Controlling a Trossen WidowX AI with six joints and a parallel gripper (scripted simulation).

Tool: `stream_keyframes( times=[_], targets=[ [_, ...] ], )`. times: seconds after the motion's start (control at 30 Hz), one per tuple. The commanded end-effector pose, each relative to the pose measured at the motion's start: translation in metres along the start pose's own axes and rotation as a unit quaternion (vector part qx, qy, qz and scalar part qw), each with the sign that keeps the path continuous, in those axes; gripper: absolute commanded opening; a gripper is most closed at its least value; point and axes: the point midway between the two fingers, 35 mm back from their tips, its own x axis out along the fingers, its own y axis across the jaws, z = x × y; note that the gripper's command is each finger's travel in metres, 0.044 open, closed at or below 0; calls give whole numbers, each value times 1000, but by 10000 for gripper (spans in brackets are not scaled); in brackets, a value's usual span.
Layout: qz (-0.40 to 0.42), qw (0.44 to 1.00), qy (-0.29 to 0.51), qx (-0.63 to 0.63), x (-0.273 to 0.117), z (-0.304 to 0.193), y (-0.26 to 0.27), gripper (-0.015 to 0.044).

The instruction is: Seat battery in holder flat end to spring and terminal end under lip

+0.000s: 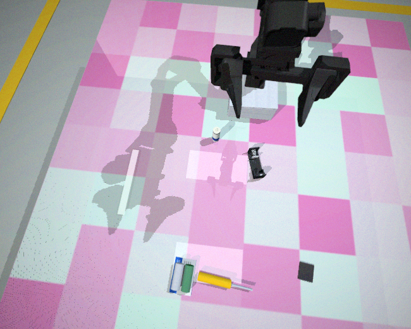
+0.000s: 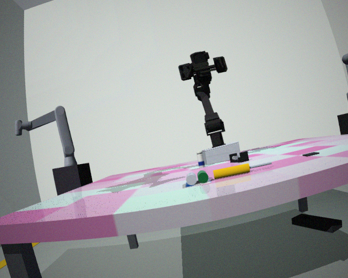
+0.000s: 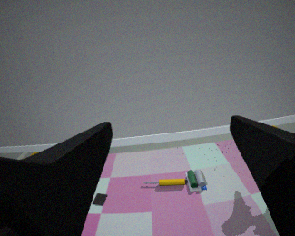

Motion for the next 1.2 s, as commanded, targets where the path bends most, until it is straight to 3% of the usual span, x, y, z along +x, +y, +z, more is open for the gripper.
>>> stream_keyframes(
  times=[0.0, 0.17, 0.47, 0.67, 1.17],
  targets=[
    [-2, 1000, 8, 7, 1, -3, -1, 374],
    [-90, 954, 218, 183, 20, -87, -32, 242],
    [-329, 729, 445, 402, -22, -191, -72, 6],
    [-492, 533, 507, 465, -69, -222, -84, 0],
    [-498, 525, 509, 466, -70, -223, -84, 0]
  ],
)
